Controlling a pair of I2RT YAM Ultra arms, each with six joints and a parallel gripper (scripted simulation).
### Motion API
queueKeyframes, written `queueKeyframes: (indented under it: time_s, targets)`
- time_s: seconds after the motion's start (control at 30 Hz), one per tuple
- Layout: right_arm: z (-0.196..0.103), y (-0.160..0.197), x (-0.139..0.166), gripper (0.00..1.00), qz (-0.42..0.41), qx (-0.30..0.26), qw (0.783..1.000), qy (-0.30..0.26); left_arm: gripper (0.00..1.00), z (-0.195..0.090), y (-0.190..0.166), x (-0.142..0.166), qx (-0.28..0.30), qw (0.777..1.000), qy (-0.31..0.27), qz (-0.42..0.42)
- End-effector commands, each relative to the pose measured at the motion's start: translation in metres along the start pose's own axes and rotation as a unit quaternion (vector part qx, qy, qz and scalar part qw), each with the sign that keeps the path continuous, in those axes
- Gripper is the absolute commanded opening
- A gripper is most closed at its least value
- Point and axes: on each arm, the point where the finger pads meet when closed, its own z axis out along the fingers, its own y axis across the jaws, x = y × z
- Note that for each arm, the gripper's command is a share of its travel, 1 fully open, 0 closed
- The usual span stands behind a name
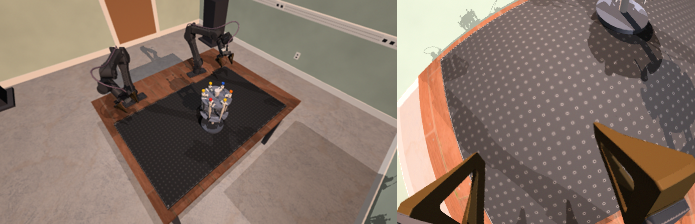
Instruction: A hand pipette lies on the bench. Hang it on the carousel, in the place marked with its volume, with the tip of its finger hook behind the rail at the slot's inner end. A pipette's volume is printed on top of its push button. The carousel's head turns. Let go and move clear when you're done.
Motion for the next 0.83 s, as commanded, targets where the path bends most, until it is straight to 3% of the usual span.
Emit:
queueKeyframes:
  time_s: [0.0,0.23,0.8]
  targets:
    - [-0.003,-0.004,-0.007,1.00,-0.007,0.003,1.000,-0.013,1.00,-0.009,0.010,0.007,0.040,0.999,0.001,0.030]
    - [-0.003,-0.004,-0.007,1.00,-0.007,0.003,1.000,-0.013,1.00,-0.025,0.055,0.027,0.040,0.999,0.001,0.030]
    - [-0.003,-0.004,-0.007,1.00,-0.007,0.003,1.000,-0.013,1.00,-0.024,0.051,0.029,0.038,0.999,0.001,0.032]
